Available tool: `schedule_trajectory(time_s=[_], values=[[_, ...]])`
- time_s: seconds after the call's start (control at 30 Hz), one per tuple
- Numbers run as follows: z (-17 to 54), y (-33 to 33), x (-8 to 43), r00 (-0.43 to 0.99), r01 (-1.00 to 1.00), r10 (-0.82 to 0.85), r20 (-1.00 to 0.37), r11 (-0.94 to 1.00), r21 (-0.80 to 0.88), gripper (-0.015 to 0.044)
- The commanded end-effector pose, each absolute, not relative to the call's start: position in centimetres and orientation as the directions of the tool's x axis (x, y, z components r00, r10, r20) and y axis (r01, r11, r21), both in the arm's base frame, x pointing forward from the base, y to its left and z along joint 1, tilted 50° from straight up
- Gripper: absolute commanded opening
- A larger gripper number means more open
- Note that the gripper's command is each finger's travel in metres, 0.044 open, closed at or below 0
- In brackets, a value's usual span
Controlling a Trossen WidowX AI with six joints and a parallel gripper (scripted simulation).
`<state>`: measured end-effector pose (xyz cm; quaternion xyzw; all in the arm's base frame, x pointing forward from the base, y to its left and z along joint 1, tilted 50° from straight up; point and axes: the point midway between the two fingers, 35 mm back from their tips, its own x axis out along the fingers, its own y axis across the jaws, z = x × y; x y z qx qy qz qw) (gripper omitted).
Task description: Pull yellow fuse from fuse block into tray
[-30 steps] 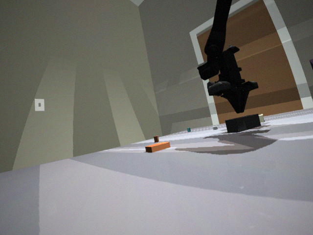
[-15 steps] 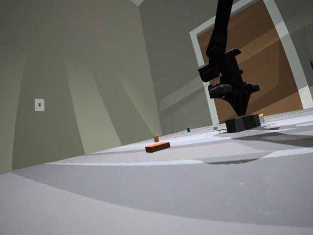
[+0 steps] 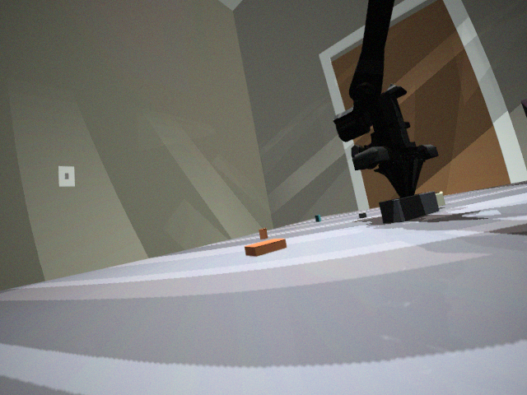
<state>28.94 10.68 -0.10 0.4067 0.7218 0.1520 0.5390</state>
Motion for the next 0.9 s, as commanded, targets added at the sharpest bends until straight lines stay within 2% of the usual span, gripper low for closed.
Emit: schedule_trajectory(time_s=[0.0,0.4,0.87], values=[[-0.28,10.76,28.86,-0.089,0.43,0.754,-0.651,0.619,0.657,0.0073],[-0.16,10.69,28.91,-0.088,0.425,0.751,-0.654,0.623,0.657,0.0],[0.15,10.29,28.98,-0.088,0.426,0.751,-0.655,0.623,0.657,0.0]])
